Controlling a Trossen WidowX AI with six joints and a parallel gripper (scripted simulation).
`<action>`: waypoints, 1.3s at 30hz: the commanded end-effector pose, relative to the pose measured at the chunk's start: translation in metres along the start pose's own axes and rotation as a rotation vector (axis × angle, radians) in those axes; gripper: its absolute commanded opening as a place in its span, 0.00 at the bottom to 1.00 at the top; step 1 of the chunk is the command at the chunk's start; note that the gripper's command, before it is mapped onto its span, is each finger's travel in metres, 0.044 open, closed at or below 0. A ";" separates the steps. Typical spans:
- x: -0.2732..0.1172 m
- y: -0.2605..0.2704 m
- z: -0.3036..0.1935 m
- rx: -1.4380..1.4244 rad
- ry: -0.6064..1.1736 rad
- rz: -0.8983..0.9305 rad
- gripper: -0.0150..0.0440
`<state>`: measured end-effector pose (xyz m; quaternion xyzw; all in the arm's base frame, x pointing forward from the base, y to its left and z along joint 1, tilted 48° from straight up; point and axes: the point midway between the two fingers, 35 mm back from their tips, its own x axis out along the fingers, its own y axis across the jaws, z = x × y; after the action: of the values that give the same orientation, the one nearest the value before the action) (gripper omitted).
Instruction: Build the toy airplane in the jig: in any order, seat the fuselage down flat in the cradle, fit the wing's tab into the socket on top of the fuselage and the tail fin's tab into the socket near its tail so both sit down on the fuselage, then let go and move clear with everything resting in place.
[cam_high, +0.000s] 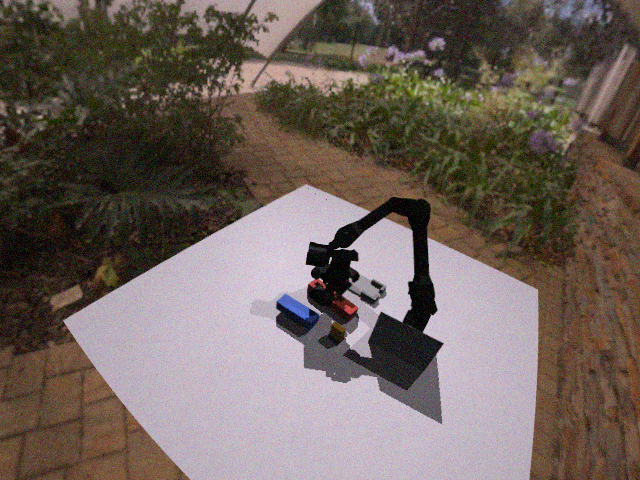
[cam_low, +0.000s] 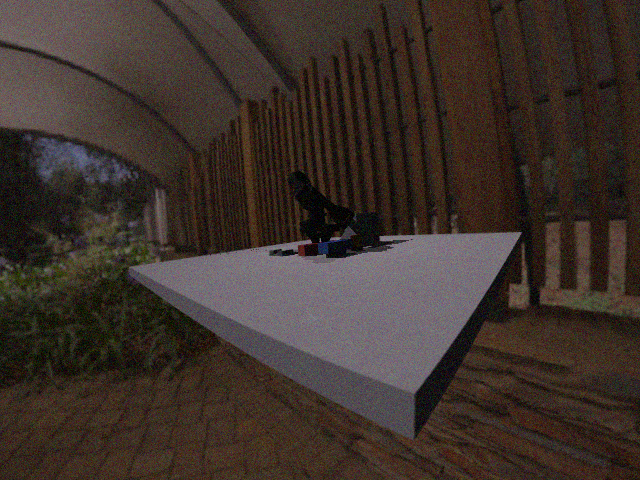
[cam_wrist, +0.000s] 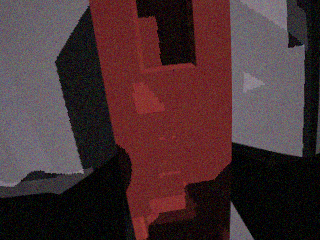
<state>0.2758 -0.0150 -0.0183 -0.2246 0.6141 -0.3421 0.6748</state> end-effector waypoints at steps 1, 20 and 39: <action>0.000 0.000 0.000 -0.004 -0.002 -0.001 0.44; -0.046 0.010 0.008 0.016 -0.027 0.045 0.25; -0.103 0.006 0.004 -0.001 -0.006 0.020 0.25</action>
<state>0.2804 0.0563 0.0402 -0.2214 0.6151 -0.3336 0.6793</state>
